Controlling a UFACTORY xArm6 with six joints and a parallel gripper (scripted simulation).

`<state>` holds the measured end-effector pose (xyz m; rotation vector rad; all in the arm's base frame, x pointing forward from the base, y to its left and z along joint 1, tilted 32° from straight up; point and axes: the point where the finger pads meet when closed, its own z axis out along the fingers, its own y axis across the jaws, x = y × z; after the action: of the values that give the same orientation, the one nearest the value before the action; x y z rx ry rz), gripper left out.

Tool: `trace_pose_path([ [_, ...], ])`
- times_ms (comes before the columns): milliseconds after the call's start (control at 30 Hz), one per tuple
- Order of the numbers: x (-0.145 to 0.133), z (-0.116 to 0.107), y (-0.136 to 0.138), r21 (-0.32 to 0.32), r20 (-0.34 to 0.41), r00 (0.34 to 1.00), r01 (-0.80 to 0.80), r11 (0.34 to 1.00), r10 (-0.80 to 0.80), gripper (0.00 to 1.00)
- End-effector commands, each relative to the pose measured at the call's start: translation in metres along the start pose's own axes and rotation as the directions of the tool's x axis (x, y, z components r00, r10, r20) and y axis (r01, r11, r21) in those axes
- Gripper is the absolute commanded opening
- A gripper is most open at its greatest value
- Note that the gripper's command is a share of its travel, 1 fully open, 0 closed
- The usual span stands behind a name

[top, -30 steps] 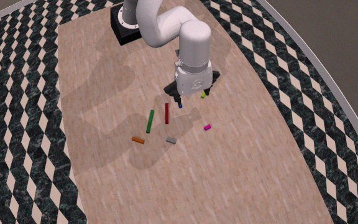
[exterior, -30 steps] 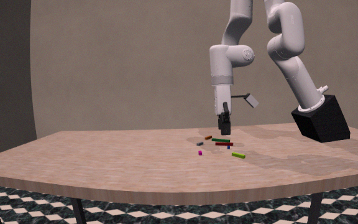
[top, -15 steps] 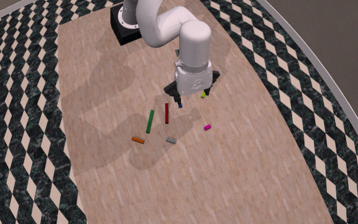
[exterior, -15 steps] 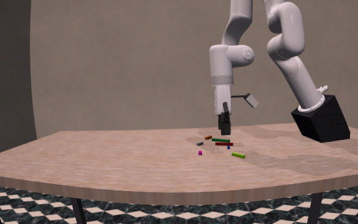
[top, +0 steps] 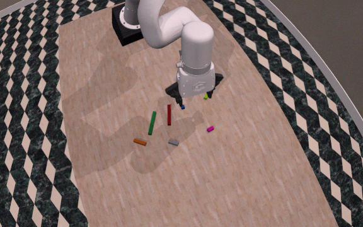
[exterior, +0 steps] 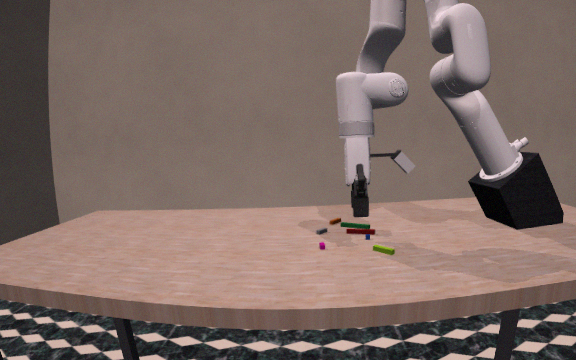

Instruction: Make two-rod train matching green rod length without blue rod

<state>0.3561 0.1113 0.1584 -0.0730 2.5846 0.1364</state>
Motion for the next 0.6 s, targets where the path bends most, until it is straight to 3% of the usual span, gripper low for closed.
trace_pose_path([
  [0, -0.005, -0.001, -0.004, 0.003, 0.002, 0.996, -0.092, 0.996, 0.092, 1.00],
  [400, -0.024, -0.001, -0.022, 0.013, 0.003, 0.873, -0.488, 0.872, 0.488, 1.00],
  [533, -0.027, -0.001, -0.025, 0.014, 0.004, 0.839, -0.544, 0.839, 0.544, 1.00],
  [567, -0.031, -0.002, -0.029, 0.015, 0.005, 0.784, -0.621, 0.784, 0.621, 1.00],
])
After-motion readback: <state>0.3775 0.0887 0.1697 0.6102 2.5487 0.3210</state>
